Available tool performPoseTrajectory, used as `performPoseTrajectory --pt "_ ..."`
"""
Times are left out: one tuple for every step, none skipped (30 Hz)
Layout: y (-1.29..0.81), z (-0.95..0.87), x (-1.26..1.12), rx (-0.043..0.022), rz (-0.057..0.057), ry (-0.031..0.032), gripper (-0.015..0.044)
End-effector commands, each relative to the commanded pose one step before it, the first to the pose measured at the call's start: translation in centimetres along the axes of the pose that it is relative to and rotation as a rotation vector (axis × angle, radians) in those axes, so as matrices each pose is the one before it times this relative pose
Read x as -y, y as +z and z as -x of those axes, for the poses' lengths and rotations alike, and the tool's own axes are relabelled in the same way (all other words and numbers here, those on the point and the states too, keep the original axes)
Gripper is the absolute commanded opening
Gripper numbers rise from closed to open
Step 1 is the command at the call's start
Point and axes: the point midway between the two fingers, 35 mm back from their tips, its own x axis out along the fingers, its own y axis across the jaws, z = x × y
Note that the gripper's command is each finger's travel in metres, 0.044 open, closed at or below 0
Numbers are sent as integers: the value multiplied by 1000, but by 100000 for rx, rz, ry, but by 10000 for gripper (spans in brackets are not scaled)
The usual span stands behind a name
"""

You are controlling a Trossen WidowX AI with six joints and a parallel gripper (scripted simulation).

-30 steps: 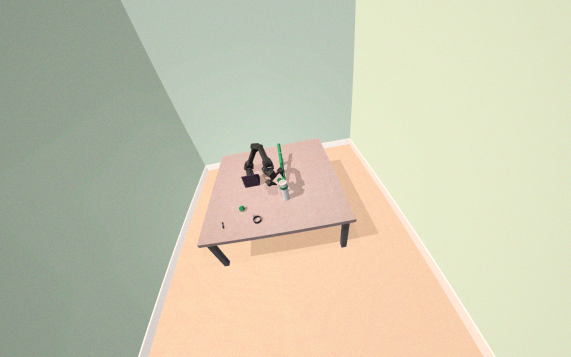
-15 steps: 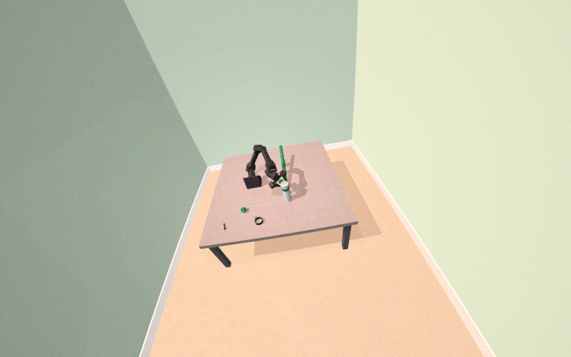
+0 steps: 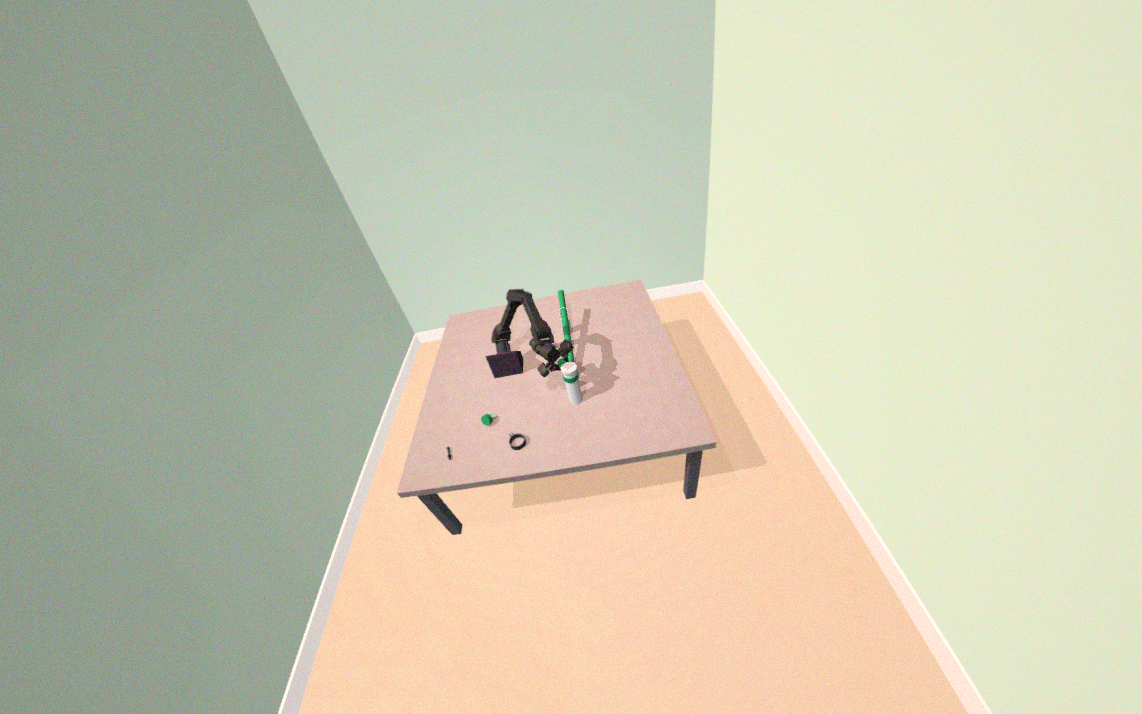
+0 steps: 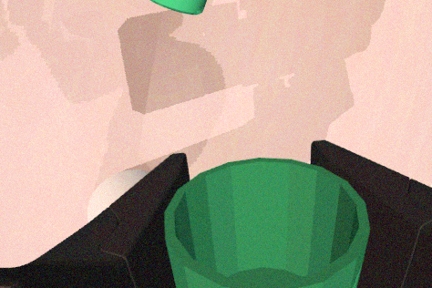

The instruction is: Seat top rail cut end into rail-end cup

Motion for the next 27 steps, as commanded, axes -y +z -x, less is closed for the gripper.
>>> performPoseTrajectory --pt "-7 -207 240 -1477 -2471 139 0" --pt "2 -33 59 -353 -624 -17 0" --pt "2 -22 39 -233 -412 -14 0" --pt "-1 -11 17 -110 -192 5 0" --pt "-2 -23 37 -232 -408 10 0" --pt "-2 -29 48 -300 -526 9 0" --pt "-1 -38 63 -391 -687 5 0" --pt "0 -49 83 -510 -897 -5 0" --pt "1 -43 74 -448 -790 -14 0" --pt "2 -34 60 -359 -633 -18 0" --pt "2 -22 40 -235 -415 -15 0" --pt "1 -8 14 -83 -146 -6 0" --pt "-1 -10 17 -106 -186 5 0" --pt "-1 -22 35 -223 -391 10 0" --pt "-1 -28 46 -286 -502 9 0" --pt "-1 -36 60 -373 -655 6 0" --pt "0 -47 80 -487 -857 -3 0" --pt "1 -41 72 -434 -764 -12 0" --pt "2 -34 60 -356 -629 -17 0" --pt "2 -22 40 -236 -417 -15 0" --pt "1 -8 14 -83 -147 -6 0" --pt "-1 -10 17 -106 -186 5 0" --pt "-1 -22 35 -222 -389 10 0" --pt "-1 -28 46 -284 -499 9 0" --pt "-1 -36 60 -371 -651 6 0" --pt "0 -47 79 -485 -852 -3 0" --pt "2 -55 96 -577 -1016 -18 0"
